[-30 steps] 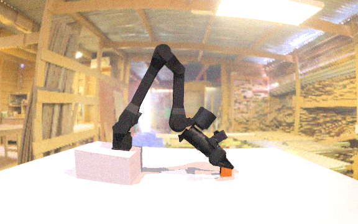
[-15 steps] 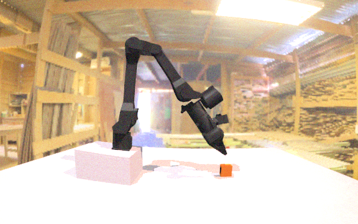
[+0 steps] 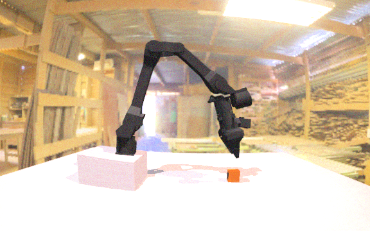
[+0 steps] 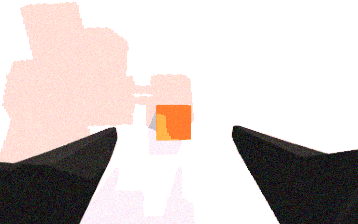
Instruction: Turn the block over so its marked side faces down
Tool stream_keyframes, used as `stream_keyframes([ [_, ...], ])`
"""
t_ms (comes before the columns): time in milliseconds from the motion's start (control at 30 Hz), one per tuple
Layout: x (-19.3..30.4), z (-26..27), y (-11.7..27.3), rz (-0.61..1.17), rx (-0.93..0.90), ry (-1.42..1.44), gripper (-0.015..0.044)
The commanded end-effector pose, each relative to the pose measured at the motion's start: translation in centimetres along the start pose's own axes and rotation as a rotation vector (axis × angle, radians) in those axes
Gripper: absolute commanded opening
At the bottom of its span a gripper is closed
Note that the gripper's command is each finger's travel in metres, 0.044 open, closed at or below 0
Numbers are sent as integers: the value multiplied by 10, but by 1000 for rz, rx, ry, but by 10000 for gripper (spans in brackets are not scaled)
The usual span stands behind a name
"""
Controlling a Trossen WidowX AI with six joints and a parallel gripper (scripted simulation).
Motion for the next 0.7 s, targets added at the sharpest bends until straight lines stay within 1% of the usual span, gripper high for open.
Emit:
stream_keyframes([
  [0,-13,-3,3,113,-24,-7,440],
  [133,-27,-7,9,241,-50,-11,440],
  [300,-29,-8,10,263,-54,-12,440],
  [333,-29,-8,7,263,-54,-12,440],
  [433,-21,-6,-21,263,-54,-12,440],
  [600,-20,-6,-26,263,-54,-12,440],
  [667,-17,-5,-36,263,-54,-12,440],
])
Point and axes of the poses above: the point midway between the two fingers, 35 mm back from their tips, its own y axis back along the fingers, its own z axis across the jaws, x = y × z, the point moved 7 cm from there along y, back along the fingers, and after that the axes turned 10 degrees about y, right-handed, at the moved point
